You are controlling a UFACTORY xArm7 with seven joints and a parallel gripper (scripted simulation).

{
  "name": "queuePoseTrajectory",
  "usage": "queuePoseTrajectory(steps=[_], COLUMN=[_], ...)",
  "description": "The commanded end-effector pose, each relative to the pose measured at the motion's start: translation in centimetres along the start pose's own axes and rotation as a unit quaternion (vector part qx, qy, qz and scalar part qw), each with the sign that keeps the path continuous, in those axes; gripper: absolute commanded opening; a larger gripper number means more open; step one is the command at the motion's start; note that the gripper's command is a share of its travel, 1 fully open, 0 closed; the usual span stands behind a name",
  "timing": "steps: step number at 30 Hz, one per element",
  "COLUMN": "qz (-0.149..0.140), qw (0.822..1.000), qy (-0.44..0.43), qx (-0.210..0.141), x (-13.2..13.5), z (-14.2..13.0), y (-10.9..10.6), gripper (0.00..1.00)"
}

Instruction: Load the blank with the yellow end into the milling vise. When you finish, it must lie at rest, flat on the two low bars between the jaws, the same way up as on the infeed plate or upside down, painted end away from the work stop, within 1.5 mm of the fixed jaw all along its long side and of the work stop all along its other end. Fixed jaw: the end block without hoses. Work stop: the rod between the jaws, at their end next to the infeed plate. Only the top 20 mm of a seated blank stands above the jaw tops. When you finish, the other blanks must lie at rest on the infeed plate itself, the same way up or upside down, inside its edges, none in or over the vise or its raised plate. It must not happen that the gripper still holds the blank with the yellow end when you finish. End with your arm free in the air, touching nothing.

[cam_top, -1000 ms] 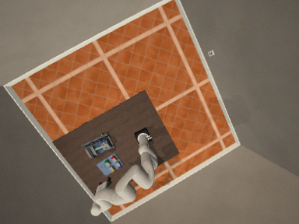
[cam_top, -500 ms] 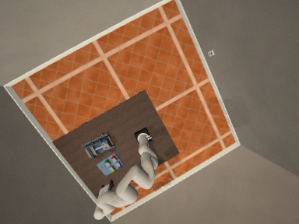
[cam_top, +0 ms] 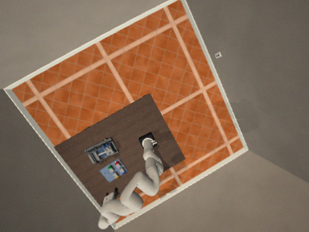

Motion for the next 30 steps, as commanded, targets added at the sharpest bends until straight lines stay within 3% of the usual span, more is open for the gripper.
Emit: queuePoseTrajectory(steps=[1, 30], qz=[-0.002, -0.002], qw=[1.000, 1.000], qy=[0.000, 0.000], qx=[0.001, 0.001], x=[0.19, 0.42], z=[-0.33, -0.99], y=[-0.11, 0.06], gripper=[1.00, 1.00])
Point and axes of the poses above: the point where the finger pads meet when closed, its own y axis out along the fingers, its own x axis across the jaws, z = x × y, the point moved 8 cm from there along -y, back along the fingers, and after that the axes turned 11 degrees about y, right-handed, at the moved point
